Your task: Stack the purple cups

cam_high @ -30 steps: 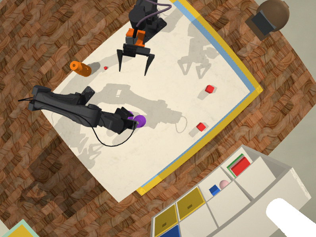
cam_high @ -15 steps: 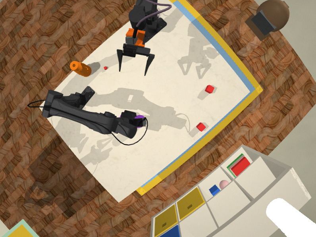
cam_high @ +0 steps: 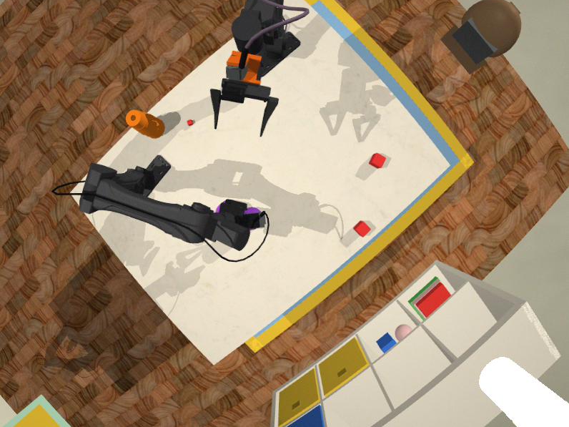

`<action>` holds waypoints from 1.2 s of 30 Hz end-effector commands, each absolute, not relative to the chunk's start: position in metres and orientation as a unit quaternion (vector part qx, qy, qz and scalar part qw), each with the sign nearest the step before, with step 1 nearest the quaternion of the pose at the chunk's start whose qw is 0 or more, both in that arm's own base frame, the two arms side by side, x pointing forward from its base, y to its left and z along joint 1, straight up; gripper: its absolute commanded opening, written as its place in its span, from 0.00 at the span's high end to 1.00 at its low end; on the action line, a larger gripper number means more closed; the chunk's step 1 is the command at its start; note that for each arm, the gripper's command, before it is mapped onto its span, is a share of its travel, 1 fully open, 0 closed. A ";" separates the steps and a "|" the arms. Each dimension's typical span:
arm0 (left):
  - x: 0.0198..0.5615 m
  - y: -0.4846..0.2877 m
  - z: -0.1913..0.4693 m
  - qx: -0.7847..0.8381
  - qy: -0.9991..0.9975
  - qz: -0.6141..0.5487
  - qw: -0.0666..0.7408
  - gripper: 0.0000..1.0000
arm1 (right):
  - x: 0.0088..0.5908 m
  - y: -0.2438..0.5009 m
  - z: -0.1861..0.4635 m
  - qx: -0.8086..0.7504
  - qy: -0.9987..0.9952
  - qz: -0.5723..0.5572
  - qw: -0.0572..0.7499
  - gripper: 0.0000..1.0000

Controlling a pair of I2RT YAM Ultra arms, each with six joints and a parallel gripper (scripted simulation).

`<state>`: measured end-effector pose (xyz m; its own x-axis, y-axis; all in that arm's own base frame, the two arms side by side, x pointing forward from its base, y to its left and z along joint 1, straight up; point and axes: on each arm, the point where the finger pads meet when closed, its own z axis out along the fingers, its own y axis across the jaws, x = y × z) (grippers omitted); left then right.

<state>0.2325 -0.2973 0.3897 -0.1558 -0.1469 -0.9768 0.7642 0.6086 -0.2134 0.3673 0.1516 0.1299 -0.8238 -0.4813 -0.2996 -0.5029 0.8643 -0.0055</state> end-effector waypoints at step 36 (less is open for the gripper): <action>0.228 -0.294 0.394 0.235 0.658 -0.374 0.610 0.00 | 0.387 0.168 0.116 -0.263 0.947 0.048 0.179 0.23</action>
